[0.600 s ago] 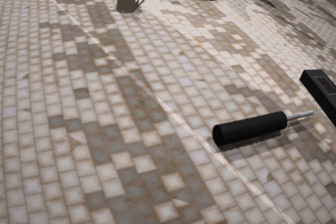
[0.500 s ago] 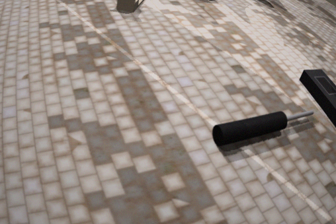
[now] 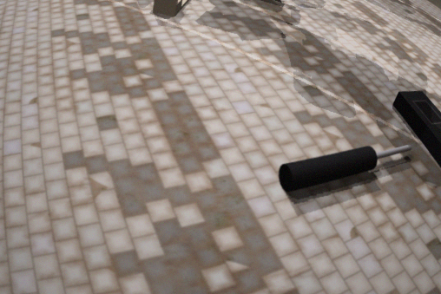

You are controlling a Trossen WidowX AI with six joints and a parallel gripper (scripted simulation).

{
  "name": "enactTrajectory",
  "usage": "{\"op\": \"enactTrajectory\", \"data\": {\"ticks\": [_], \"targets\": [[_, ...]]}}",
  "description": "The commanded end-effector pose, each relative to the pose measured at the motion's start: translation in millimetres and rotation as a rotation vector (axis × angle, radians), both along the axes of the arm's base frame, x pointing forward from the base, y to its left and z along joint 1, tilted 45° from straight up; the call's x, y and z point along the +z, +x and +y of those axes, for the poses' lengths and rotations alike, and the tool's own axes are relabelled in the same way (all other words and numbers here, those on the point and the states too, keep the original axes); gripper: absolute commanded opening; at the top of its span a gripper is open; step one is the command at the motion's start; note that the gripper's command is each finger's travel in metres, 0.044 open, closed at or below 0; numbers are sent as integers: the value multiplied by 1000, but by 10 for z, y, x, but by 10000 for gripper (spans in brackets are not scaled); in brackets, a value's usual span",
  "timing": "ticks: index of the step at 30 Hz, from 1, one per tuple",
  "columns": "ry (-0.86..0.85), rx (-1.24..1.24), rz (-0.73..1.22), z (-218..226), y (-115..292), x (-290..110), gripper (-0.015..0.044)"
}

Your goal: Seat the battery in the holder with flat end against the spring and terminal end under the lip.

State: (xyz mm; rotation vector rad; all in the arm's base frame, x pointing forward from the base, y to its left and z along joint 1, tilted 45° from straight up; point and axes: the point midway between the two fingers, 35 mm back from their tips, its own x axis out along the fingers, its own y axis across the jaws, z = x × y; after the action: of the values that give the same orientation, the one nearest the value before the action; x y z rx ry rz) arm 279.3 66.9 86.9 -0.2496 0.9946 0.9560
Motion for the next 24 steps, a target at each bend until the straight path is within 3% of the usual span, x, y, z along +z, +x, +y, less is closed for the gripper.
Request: {"op": "enactTrajectory", "data": {"ticks": [1, 24], "targets": [[159, 134, 168, 122, -219, -85, 236], [167, 139, 175, 317, -225, -280, 236]]}}
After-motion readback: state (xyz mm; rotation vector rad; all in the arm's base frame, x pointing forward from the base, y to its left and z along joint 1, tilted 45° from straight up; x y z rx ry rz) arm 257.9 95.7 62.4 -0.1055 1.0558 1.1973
